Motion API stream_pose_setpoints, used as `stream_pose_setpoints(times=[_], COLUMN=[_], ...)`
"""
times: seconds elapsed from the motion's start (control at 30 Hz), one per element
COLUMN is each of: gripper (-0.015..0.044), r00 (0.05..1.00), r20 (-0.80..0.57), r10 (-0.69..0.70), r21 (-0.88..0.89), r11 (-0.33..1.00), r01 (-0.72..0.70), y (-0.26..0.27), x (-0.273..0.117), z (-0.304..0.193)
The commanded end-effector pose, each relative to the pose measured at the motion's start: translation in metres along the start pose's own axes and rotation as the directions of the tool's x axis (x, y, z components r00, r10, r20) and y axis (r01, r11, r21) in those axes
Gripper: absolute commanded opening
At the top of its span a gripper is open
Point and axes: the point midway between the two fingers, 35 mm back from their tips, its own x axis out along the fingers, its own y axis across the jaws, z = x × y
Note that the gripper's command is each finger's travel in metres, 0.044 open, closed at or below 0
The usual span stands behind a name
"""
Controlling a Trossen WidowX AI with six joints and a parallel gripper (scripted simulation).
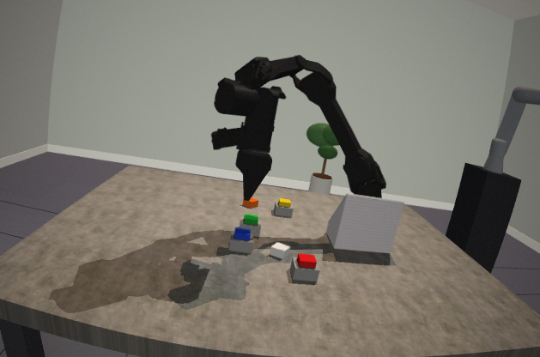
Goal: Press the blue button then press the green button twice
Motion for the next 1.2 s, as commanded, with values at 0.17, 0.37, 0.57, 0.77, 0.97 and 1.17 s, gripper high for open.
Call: stream_pose_setpoints(times=[0.17, 0.37, 0.57, 0.77, 0.97, 1.17], gripper=[0.0138, 0.0020, 0.0020, 0.0020, 0.0020, 0.0020], r00=[1.000, 1.000, 1.000, 1.000, 1.000, 1.000], r20=[-0.015, -0.015, -0.015, -0.015, -0.015, -0.015], r10=[-0.024, -0.024, -0.024, -0.024, -0.024, -0.024], r21=[-0.002, -0.002, -0.002, -0.002, -0.002, -0.001], r11=[1.000, 1.000, 1.000, 1.000, 1.000, 1.000], r01=[0.024, 0.024, 0.024, 0.024, 0.024, 0.024], y=[-0.006, -0.006, -0.006, -0.006, -0.006, -0.007], x=[0.056, 0.056, 0.056, 0.057, 0.066, 0.076], z=[-0.003, -0.003, -0.003, -0.003, -0.002, -0.003])
